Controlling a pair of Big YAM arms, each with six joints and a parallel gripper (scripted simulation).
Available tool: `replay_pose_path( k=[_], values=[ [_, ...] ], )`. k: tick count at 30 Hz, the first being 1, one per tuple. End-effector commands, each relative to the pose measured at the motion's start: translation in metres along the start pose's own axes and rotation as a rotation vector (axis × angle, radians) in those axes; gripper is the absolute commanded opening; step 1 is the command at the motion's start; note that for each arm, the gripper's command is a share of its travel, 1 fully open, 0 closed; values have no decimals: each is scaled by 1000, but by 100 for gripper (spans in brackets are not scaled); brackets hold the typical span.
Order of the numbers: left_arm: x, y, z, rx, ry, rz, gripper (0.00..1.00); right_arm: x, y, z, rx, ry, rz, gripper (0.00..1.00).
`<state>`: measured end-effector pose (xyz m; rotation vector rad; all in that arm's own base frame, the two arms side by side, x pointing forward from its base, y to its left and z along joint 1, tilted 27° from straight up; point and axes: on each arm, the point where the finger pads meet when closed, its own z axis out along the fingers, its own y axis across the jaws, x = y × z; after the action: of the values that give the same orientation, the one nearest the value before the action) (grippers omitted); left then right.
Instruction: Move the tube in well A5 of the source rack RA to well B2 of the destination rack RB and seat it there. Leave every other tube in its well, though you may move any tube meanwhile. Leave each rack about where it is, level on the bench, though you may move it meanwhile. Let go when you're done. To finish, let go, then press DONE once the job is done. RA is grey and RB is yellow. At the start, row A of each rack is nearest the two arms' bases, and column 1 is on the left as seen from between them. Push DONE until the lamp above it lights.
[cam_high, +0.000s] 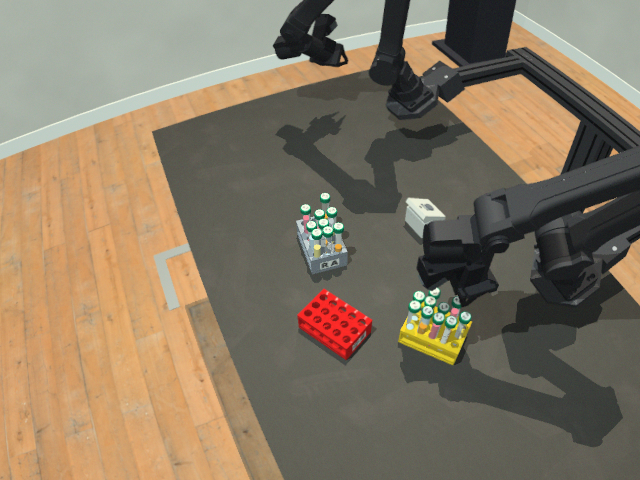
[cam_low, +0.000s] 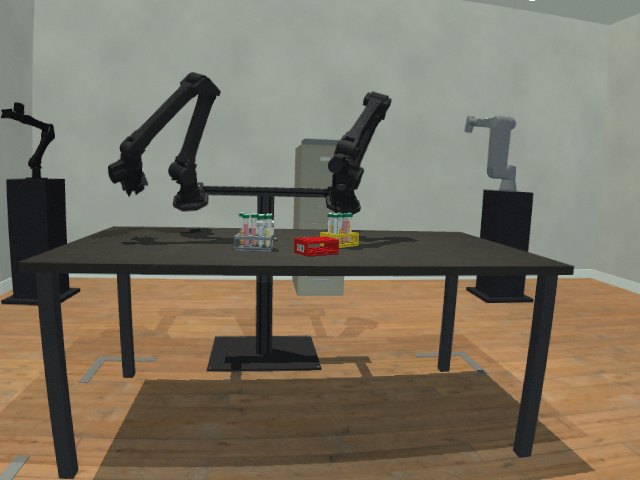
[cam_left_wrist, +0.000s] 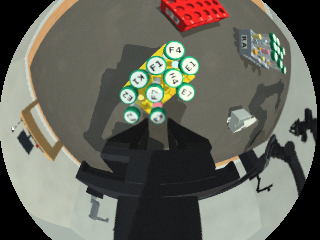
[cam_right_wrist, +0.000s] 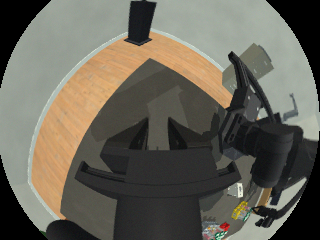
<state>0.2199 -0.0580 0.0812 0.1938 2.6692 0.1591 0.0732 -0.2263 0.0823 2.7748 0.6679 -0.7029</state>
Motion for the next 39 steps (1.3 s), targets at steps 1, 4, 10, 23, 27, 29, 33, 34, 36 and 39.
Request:
replay_pose_path(
  k=[1, 4, 10, 23, 27, 29, 33, 34, 36, 39],
  values=[
    [1, 2, 5, -3, 5, -1, 30, -2, 7, -5, -15, 3, 10, 30],
    [1, 2, 6, -3, 5, -1, 30, -2, 7, -5, -15, 3, 10, 30],
    [1, 2, 9, -3, 5, -1, 30, -2, 7, -5, -15, 3, 10, 30],
    [2, 2, 13, -3, 6, -1, 30, -2, 7, -5, -15, 3, 10, 30],
    [1, 1, 11, 0, -2, -6, 30, -2, 7, -5, -15, 3, 10, 30],
    [1, 1, 11, 0, -1, -5, 0, -2, 7, -5, -15, 3, 10, 30],
    [1, 1, 11, 0, -1, -5, 0, -2, 7, -5, -15, 3, 10, 30],
    [1, 1, 11, 0, -1, -5, 0, -2, 7, -5, -15, 3, 10, 30],
    [1, 1, 11, 0, -1, -5, 0, -2, 7, -5, -15, 3, 10, 30],
    [1, 1, 11, 0, -1, -5, 0, -2, 7, -5, -15, 3, 10, 30]
  ],
)
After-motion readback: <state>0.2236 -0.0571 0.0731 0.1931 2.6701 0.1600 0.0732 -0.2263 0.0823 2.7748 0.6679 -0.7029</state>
